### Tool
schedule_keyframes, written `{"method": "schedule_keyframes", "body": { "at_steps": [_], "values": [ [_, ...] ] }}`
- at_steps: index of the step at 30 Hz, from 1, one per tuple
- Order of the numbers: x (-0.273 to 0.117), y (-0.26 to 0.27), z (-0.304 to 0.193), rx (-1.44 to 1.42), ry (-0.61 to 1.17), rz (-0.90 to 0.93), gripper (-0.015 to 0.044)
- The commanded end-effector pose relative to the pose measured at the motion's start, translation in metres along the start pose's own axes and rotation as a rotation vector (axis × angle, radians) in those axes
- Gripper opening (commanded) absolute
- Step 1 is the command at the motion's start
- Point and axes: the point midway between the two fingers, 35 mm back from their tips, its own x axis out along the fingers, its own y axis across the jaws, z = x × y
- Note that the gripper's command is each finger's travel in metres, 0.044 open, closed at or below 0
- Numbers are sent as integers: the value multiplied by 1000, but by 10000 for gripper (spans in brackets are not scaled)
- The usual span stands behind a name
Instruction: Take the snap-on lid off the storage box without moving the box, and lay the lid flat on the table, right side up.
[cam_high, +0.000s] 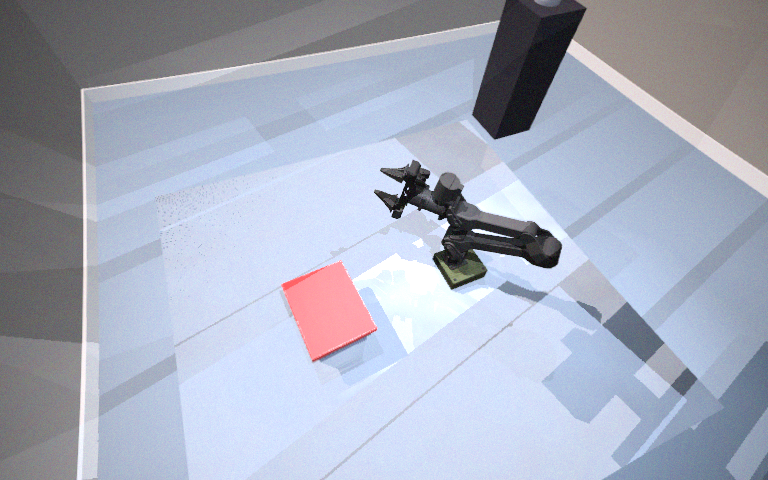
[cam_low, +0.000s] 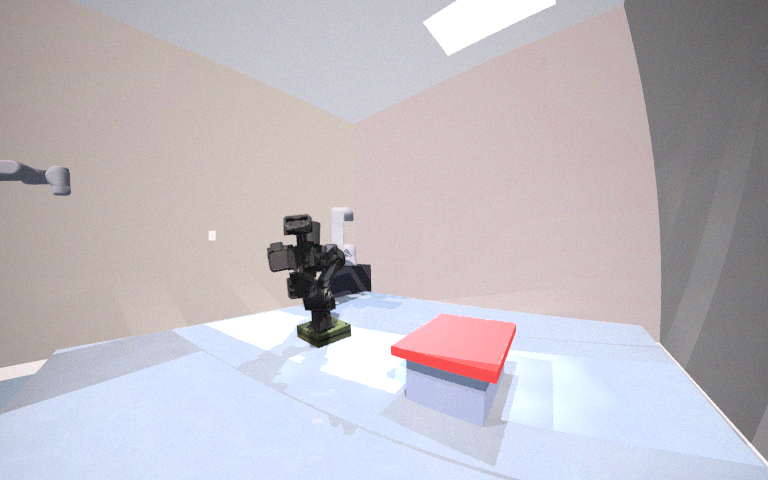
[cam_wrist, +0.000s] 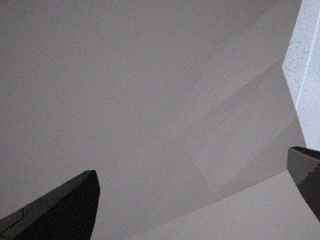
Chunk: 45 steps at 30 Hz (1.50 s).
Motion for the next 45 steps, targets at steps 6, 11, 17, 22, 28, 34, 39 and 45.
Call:
{"method": "schedule_keyframes", "body": {
  "at_steps": [6,11,17,22,28,34,39,45],
  "values": [
    [13,-18,-43,32,149,-197,243],
    [12,-35,-89,16,296,-379,235],
    [-5,-54,-145,-65,486,-589,235],
    [-27,-63,-180,-156,618,-715,235],
    [-58,-71,-214,-288,761,-832,235],
    [-58,-71,-214,-288,761,-832,235],
    [-58,-71,-213,-283,759,-831,235],
    [-64,-114,-211,-288,761,-832,235]
  ]
}}
